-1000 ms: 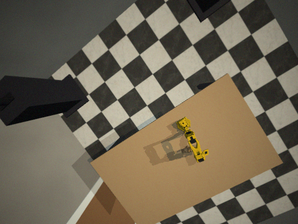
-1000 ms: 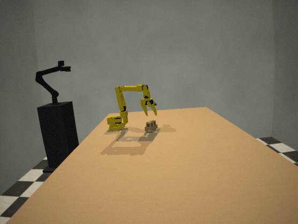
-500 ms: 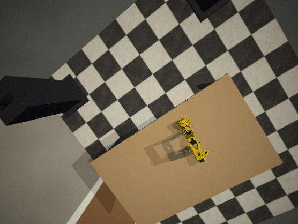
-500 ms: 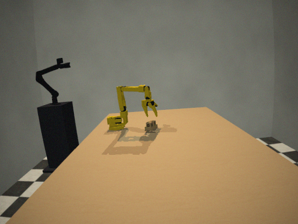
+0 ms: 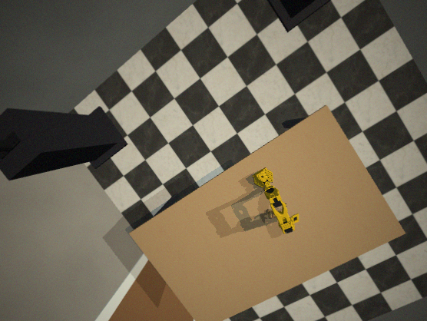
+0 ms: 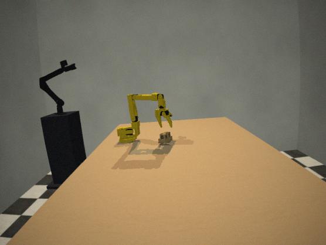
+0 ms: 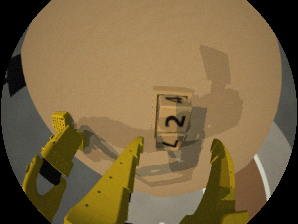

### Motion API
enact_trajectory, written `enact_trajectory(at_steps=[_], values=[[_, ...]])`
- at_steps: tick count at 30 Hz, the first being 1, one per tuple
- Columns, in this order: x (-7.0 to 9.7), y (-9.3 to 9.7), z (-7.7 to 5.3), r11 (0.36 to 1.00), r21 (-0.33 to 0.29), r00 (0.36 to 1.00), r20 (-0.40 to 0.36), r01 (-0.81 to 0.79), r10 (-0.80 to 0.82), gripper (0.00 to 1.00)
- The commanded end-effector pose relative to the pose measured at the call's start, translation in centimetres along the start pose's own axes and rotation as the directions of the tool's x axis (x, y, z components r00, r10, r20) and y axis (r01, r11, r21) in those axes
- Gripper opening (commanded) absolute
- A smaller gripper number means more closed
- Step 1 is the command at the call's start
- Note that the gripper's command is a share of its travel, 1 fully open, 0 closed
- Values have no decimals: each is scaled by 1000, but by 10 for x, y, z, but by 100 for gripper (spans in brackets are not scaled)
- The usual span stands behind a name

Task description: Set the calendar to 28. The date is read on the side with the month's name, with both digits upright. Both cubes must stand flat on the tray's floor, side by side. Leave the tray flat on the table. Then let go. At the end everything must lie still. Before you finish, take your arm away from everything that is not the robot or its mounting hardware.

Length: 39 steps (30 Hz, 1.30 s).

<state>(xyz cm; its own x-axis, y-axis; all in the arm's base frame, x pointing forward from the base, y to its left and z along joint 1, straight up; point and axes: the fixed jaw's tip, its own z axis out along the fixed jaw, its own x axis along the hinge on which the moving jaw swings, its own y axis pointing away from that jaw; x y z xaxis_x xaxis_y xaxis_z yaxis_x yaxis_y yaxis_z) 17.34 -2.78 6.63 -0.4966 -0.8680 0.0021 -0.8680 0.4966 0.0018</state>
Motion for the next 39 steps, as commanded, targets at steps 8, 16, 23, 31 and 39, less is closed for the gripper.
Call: enact_trajectory(at_steps=[8, 16, 23, 31, 39], values=[[-3, -4, 0, 999, 28, 1000, 11, 15, -15, 35], [-3, -5, 9, 999, 28, 1000, 11, 15, -15, 35], [-3, -6, 20, 999, 28, 1000, 11, 15, -15, 35], [-3, -5, 29, 999, 28, 1000, 11, 15, -15, 35], [-3, -5, 34, 999, 28, 1000, 11, 15, -15, 35]])
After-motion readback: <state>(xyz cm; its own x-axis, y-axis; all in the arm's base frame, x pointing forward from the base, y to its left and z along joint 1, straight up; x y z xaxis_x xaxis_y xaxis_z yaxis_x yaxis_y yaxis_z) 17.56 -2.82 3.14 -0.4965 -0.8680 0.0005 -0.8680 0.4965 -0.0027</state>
